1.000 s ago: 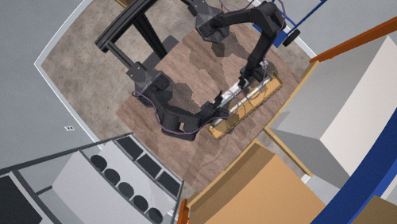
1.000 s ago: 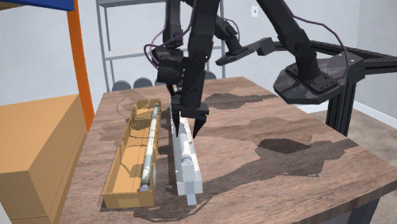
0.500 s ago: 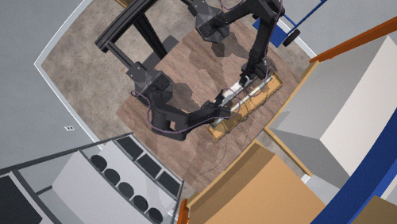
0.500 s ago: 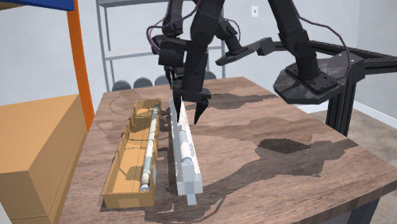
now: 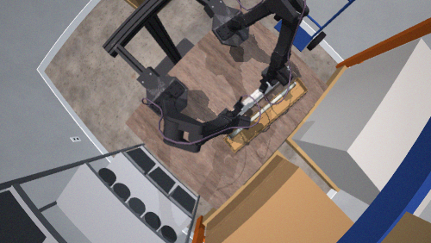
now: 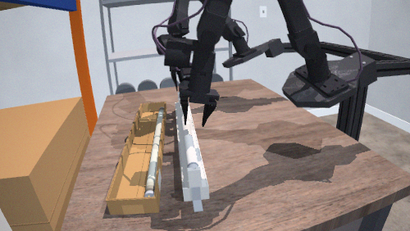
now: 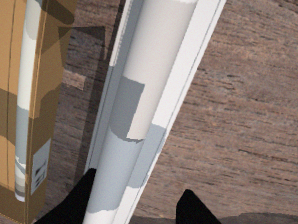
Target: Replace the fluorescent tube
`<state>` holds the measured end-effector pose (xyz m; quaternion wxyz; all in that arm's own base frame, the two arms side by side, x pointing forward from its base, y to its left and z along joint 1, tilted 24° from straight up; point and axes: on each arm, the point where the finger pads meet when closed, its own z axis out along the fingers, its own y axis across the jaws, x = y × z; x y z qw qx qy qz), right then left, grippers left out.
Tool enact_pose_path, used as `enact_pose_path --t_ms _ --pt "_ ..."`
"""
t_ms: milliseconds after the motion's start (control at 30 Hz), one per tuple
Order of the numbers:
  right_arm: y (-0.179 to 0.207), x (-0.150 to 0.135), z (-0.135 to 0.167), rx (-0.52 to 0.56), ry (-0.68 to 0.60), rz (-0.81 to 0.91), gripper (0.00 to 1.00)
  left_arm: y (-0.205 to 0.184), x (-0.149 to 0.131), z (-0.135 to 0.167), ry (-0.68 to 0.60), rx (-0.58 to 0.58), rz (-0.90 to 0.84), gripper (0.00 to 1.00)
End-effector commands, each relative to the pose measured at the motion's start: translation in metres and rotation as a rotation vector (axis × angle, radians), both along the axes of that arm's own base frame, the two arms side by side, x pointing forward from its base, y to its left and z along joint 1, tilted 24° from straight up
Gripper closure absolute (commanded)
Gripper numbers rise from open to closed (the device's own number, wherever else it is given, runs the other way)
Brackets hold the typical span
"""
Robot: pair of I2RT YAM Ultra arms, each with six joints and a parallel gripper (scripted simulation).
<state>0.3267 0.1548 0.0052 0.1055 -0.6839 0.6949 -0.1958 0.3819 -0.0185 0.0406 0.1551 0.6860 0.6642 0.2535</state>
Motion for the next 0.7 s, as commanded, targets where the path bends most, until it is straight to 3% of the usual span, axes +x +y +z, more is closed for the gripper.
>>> enact_pose_path --t_ms 0,133,167,333,467,567,633,667 --pt "0.001 0.003 0.009 0.027 -0.023 0.005 0.51 -0.005 0.001 0.002 0.008 -0.013 -0.01 0.51" --pt "0.008 0.002 0.013 0.029 -0.02 0.013 0.51 -0.004 -0.004 -0.001 0.017 -0.013 -0.006 0.51" --pt "0.007 0.02 0.025 0.079 -0.079 -0.039 0.51 -0.002 0.018 0.028 -0.097 -0.045 0.027 0.51" --pt "0.008 0.043 0.057 0.241 -0.176 -0.175 0.51 -0.004 0.03 0.056 -0.2 -0.191 0.162 0.51" --pt "-0.001 0.066 0.098 0.382 -0.254 -0.299 0.51 -0.004 0.042 0.098 -0.306 -0.342 0.287 0.51" --pt "-0.015 0.063 0.102 0.498 -0.29 -0.414 0.51 -0.003 0.039 0.107 -0.344 -0.458 0.382 0.51" --pt "-0.024 0.071 0.123 0.578 -0.35 -0.474 0.51 0.001 0.047 0.139 -0.424 -0.532 0.42 0.51" --pt "-0.024 0.071 0.123 0.578 -0.35 -0.474 0.51 0.001 0.047 0.139 -0.424 -0.532 0.42 0.51"
